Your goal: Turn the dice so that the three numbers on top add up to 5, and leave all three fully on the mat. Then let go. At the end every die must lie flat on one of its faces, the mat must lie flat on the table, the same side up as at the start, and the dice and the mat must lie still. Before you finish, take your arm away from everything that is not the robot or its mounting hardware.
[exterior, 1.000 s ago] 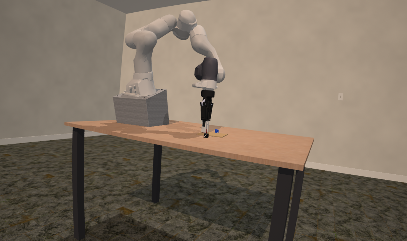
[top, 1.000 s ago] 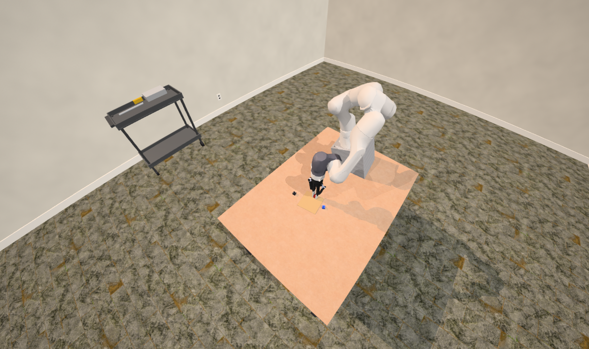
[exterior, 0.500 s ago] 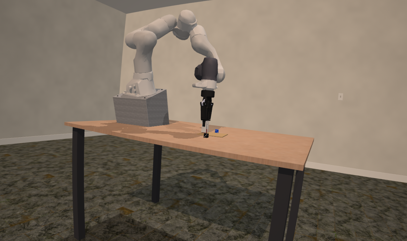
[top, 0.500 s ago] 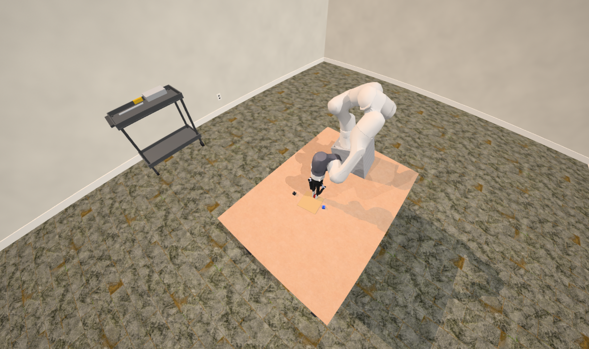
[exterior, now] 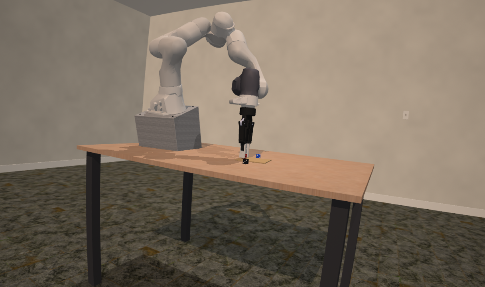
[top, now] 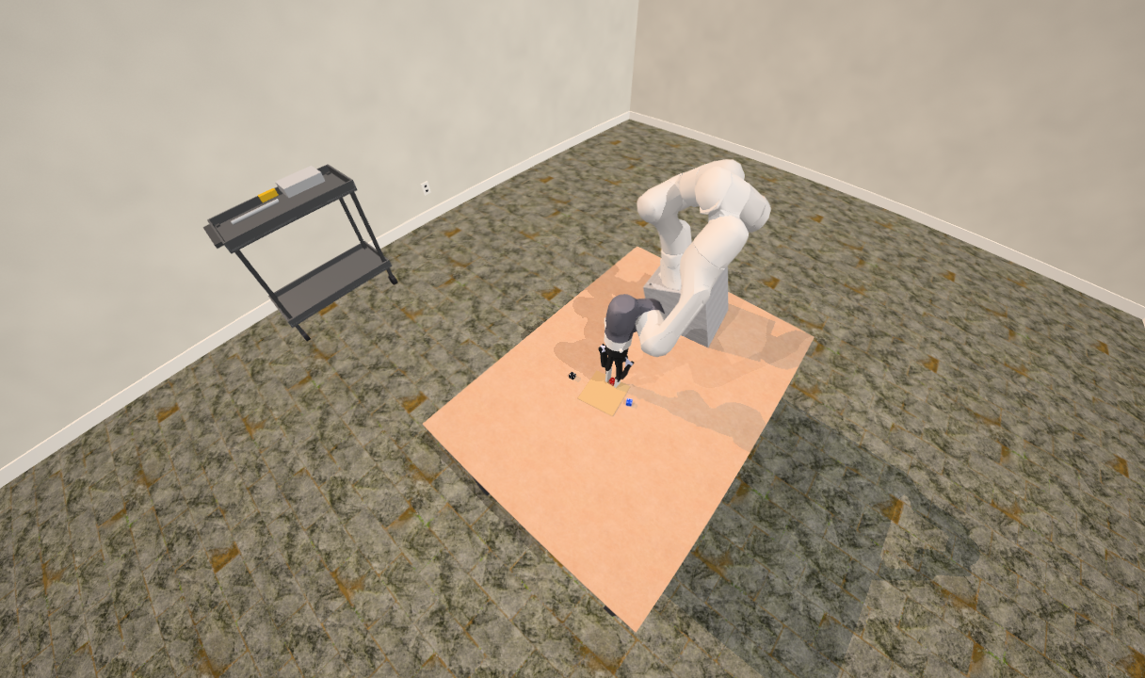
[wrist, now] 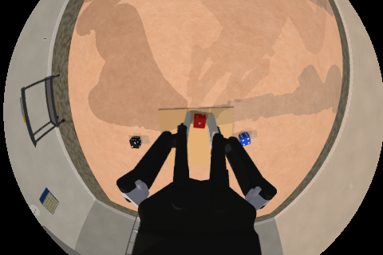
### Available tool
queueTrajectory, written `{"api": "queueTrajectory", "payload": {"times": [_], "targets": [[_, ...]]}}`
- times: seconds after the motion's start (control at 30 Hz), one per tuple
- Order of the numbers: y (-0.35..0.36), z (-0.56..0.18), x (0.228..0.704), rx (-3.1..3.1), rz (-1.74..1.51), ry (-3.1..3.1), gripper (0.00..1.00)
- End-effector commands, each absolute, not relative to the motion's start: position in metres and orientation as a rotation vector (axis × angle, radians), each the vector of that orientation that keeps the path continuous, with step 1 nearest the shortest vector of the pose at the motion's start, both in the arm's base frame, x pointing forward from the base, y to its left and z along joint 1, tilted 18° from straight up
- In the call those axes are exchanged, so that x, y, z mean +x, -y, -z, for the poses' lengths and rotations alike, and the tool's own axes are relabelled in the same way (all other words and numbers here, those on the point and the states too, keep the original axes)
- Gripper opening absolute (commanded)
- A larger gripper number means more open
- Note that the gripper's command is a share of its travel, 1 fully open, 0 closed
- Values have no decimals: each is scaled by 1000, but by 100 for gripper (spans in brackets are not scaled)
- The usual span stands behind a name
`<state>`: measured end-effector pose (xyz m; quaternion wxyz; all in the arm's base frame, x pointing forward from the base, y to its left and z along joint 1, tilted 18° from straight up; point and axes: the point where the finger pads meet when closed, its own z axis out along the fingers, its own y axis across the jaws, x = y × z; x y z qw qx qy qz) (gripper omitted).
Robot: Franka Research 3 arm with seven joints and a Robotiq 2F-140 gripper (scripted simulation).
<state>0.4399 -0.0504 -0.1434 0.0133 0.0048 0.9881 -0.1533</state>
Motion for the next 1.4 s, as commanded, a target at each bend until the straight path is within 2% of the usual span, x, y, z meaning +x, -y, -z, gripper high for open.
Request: {"api": "queueTrajectory", "payload": {"times": [0.0,0.57,1.07,1.37], "targets": [[51,144,440,10,478,-3077,21],[48,136,440,10,478,-3077,21],[27,69,438,10,478,-3077,21],[23,58,438,10,478,-3077,21]]}}
